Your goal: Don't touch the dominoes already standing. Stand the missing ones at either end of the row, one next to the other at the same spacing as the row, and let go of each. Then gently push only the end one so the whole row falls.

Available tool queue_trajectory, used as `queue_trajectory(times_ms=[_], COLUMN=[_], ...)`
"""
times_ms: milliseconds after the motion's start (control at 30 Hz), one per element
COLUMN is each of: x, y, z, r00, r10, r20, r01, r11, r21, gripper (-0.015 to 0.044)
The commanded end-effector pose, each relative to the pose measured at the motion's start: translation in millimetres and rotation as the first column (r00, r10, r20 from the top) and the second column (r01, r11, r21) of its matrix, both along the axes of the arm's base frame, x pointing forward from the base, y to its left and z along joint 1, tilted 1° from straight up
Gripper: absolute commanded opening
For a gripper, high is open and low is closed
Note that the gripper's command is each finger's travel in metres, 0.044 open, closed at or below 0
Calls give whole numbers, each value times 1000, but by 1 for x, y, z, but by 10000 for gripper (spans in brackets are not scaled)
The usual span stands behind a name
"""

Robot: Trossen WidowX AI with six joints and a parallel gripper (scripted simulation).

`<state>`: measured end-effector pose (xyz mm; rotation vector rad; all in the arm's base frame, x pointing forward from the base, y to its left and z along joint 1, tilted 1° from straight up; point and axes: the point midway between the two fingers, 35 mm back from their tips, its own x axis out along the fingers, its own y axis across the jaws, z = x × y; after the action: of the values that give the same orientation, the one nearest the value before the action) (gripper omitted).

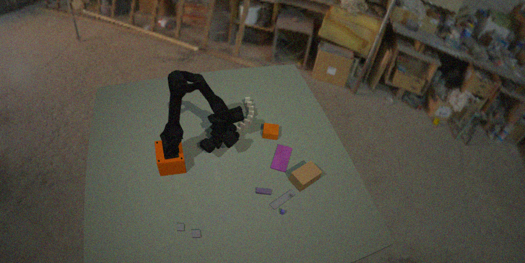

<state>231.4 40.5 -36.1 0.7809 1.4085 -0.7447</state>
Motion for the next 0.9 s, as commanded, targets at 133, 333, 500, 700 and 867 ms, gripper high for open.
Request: queue_trajectory(times_ms=[133,333,500,700,867], x=[11,19,26,35,54], y=[5,9,14,19,5], z=[0,1,1,2,25], r00=[1000,1000,1000,1000,997], r10=[-4,-4,-4,-4,-29], r20=[7,8,8,9,67], r01=[4,4,4,4,31], r11=[1000,1000,1000,1000,999], r21=[-3,-2,-2,-1,-25], gripper=[0,0,0,0,0])
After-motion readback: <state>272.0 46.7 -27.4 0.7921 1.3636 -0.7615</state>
